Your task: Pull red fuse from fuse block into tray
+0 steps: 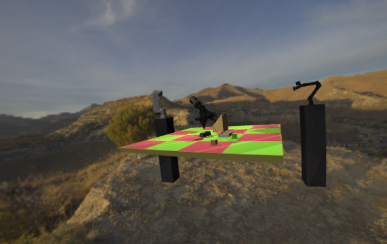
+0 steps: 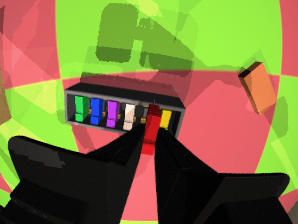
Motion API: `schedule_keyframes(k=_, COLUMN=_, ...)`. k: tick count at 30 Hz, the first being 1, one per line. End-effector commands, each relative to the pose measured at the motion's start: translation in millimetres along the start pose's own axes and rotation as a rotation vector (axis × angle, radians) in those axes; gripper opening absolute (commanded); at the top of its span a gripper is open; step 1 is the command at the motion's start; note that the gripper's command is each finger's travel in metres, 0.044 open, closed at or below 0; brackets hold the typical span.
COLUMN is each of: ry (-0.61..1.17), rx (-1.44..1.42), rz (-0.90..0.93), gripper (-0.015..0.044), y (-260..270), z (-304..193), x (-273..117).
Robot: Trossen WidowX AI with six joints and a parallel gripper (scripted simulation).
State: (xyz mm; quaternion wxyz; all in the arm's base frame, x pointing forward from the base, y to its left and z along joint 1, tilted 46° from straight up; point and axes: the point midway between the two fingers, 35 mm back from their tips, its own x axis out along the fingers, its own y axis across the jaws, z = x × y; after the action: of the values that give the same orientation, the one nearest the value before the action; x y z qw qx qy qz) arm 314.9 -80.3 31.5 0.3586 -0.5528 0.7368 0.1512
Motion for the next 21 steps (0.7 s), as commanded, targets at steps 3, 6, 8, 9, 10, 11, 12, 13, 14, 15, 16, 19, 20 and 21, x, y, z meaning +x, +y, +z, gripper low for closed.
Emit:
schedule_keyframes(k=3, ry=-0.013, rx=-0.007, rz=0.006, gripper=0.0000, y=6, z=40, x=-3)
schedule_keyframes(k=6, ry=-0.017, rx=-0.007, rz=0.006, gripper=0.0000, y=10, z=59, x=-4)
schedule_keyframes(k=8, ry=-0.019, rx=-0.008, rz=0.007, gripper=0.0000, y=13, z=71, x=-5)
schedule_keyframes(k=9, ry=-0.019, rx=-0.008, rz=0.007, gripper=0.0000, y=15, z=77, x=-5)
schedule_keyframes(k=10, ry=-0.020, rx=-0.008, rz=0.007, gripper=0.0000, y=17, z=83, x=-5)
schedule_keyframes(k=11, ry=-0.020, rx=-0.008, rz=0.007, gripper=0.0000, y=19, z=89, x=-5)
schedule_keyframes(k=12, ry=-0.021, rx=-0.008, rz=0.008, gripper=0.0000, y=21, z=95, x=-5)
schedule_keyframes(k=13, ry=-0.021, rx=-0.008, rz=0.008, gripper=0.0000, y=24, z=101, x=-5)
schedule_keyframes(k=14, ry=-0.021, rx=-0.008, rz=0.008, gripper=0.0000, y=26, z=107, x=-6)
schedule_keyframes(k=15, ry=-0.021, rx=-0.008, rz=0.008, gripper=0.0000, y=28, z=113, x=-6)
schedule_keyframes(k=16, ry=-0.021, rx=-0.008, rz=0.008, gripper=0.0000, y=31, z=119, x=-6)
schedule_keyframes(k=19, ry=-0.019, rx=-0.007, rz=0.009, gripper=0.0000, y=39, z=136, x=-5)
schedule_keyframes(k=20, ry=-0.018, rx=-0.007, rz=0.009, gripper=0.0000, y=42, z=142, x=-5)
schedule_keyframes(k=21, ry=-0.017, rx=-0.006, rz=0.009, gripper=0.0000, y=46, z=147, x=-5)
